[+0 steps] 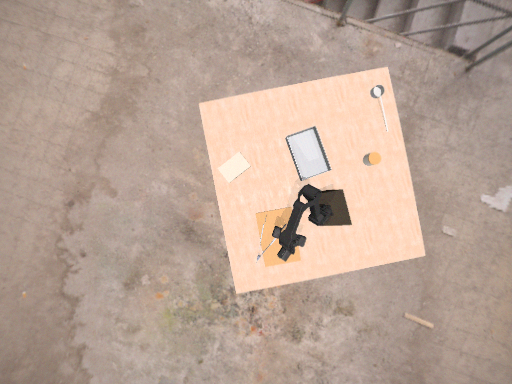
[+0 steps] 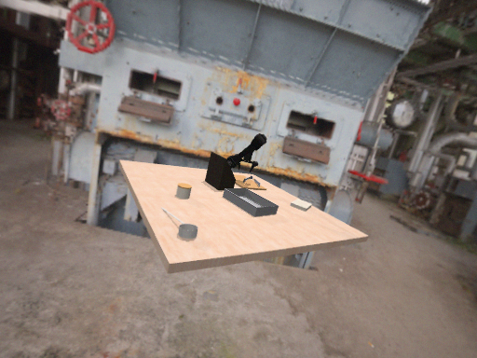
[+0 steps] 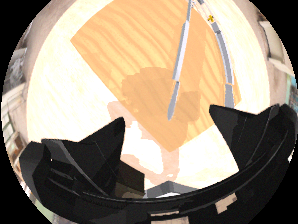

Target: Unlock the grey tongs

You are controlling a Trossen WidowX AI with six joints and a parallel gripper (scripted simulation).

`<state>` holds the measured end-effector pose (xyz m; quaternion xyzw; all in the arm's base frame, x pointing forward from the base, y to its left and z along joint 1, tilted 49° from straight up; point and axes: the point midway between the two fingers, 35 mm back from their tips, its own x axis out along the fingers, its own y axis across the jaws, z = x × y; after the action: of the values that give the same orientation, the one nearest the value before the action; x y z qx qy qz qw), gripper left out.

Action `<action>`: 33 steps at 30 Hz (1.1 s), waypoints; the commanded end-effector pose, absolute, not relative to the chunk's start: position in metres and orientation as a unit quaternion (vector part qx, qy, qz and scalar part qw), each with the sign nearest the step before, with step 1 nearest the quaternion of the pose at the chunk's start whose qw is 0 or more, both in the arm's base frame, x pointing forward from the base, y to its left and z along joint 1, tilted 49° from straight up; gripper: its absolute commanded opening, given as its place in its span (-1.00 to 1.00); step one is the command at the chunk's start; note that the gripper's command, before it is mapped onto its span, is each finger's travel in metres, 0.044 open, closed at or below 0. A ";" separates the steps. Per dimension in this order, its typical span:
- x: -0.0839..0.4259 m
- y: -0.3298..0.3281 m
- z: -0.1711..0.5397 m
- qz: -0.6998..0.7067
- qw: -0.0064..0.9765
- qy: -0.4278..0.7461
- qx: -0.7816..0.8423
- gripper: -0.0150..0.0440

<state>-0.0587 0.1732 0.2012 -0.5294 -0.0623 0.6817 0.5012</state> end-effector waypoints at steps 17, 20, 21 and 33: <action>-0.059 0.140 0.229 0.681 0.503 -0.069 -0.528 1.00; -0.059 0.140 0.229 0.681 0.503 -0.069 -0.528 1.00; -0.059 0.140 0.229 0.681 0.503 -0.069 -0.528 1.00; -0.059 0.140 0.229 0.681 0.503 -0.069 -0.528 1.00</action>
<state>-0.0593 0.1399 0.2289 -0.5285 -0.0684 0.6818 0.5012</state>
